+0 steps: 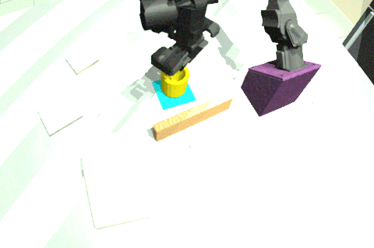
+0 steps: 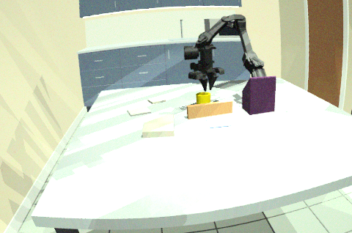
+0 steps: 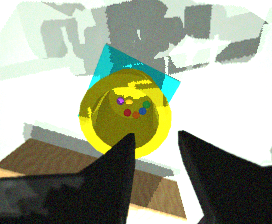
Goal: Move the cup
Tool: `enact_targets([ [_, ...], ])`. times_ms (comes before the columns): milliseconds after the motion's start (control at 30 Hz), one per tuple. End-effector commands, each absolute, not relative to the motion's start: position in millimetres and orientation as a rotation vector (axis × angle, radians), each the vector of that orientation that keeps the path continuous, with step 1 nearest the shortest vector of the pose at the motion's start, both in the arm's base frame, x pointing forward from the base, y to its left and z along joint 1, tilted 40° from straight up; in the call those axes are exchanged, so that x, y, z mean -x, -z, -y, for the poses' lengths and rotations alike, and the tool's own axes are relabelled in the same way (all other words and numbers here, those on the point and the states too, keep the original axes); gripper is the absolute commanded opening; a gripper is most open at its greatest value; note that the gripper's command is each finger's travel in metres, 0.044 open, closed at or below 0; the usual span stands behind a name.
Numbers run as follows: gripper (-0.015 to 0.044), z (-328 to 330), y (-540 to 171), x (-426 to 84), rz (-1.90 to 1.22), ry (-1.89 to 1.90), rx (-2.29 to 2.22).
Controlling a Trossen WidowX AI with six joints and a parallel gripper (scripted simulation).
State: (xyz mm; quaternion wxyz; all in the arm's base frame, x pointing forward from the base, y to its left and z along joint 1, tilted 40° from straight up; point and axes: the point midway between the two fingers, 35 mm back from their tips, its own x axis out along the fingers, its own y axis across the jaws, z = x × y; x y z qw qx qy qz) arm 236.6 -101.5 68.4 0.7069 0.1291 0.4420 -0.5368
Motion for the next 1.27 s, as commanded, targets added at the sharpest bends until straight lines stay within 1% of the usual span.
enact_targets([
  [0, 0.0147, 98, -73, -237, -0.971, 1.195, -0.290],
  [67, 0.0147, 97, -74, -236, -0.971, 1.195, -0.290],
  [433, 0.0435, 96, -73, -237, -0.981, 1.192, -0.288],
  [967, 0.0440, 55, -115, -236, -0.974, 1.193, -0.292],
  [1233, 0.0440, 56, -113, -237, -0.975, 1.191, -0.285],
])
